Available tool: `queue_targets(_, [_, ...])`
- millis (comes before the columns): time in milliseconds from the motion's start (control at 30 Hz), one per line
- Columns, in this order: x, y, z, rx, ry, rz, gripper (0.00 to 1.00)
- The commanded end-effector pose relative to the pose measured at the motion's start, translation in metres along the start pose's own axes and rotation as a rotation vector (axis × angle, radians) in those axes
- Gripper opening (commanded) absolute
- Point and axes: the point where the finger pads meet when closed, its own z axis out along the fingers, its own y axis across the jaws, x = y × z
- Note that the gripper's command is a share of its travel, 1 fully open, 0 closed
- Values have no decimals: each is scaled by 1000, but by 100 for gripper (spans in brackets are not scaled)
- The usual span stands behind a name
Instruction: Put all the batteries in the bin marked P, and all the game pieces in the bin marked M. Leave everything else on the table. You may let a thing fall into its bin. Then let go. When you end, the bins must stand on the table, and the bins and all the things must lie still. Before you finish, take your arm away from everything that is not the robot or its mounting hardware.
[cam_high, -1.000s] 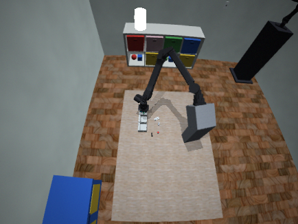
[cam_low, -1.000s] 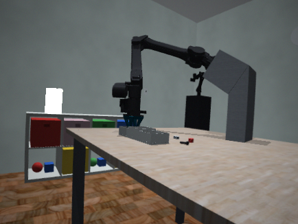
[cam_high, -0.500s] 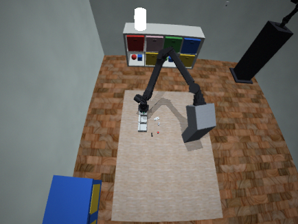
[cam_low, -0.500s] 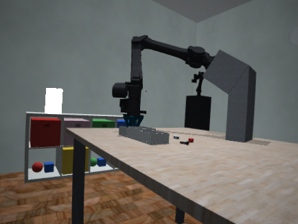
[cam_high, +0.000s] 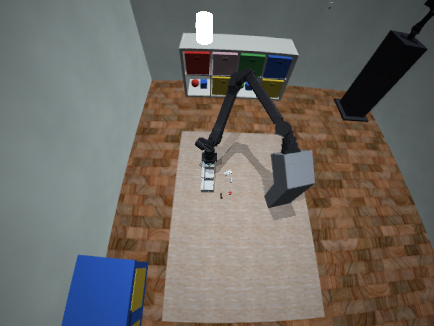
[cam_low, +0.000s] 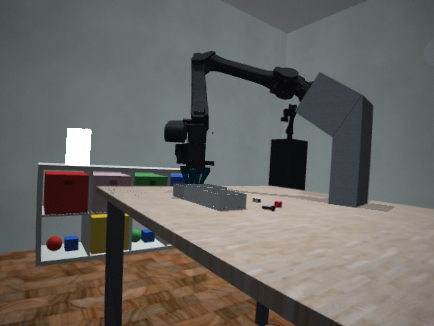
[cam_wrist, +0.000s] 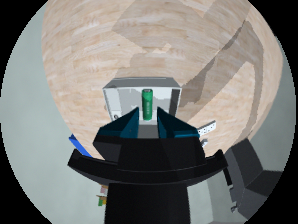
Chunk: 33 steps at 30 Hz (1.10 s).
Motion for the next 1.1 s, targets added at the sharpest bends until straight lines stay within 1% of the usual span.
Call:
queue_targets(0, [12,7,-12,-27,2,-9,27])
queue_targets(167, [11,8,-12,-28,0,-6,27])
queue_targets(200, [2,4,-6,-13,-2,-2,27])
queue_targets(433, [2,4,-6,-13,-2,-2,27])
queue_targets(467, [5,9,-17,-30,-2,1,27])
queue_targets(500, [3,9,-20,-27,-1,-1,27])
queue_targets(1067, [3,9,-40,-26,0,-2,27])
